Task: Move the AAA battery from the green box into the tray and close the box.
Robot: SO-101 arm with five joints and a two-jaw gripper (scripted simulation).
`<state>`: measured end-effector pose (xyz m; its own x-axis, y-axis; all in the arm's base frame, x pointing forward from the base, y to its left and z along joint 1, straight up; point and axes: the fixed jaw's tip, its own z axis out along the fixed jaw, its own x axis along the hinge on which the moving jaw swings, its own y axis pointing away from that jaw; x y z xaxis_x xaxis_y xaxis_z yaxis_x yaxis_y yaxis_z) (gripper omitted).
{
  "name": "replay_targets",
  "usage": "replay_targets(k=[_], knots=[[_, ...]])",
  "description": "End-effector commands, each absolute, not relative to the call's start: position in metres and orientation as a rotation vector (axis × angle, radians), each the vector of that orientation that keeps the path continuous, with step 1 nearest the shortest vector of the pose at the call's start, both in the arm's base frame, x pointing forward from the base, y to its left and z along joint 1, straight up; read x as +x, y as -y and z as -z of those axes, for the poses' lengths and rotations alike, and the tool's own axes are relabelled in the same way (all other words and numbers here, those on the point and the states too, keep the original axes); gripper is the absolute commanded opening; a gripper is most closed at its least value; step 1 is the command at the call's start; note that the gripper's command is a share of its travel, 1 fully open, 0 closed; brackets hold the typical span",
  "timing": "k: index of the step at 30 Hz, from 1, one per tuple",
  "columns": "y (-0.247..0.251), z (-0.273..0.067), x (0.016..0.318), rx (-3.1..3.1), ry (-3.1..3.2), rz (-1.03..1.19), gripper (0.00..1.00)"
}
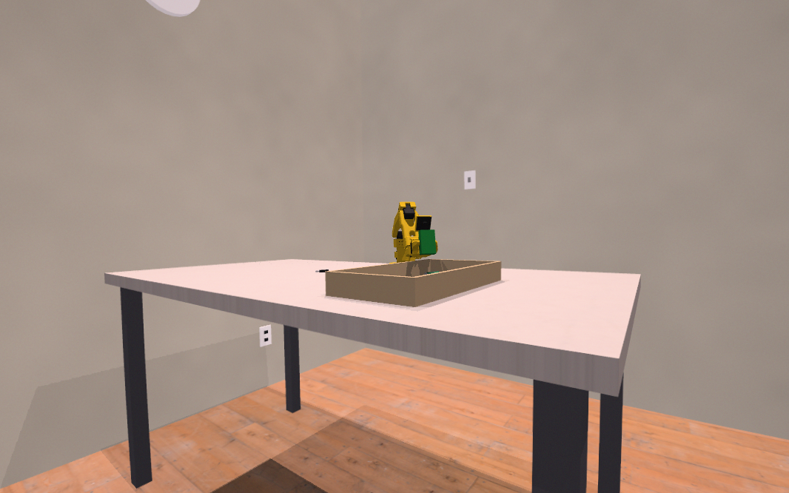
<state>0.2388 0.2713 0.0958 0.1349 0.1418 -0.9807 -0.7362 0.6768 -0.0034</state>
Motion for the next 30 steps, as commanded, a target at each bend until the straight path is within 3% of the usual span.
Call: replay_targets(k=[1, 30], knots=[[-0.271, -0.106, 0.241, -0.56, -1.272, -0.682, 0.2], [-0.276, -0.087, 0.246, -0.635, -1.458, -0.645, 0.2]])
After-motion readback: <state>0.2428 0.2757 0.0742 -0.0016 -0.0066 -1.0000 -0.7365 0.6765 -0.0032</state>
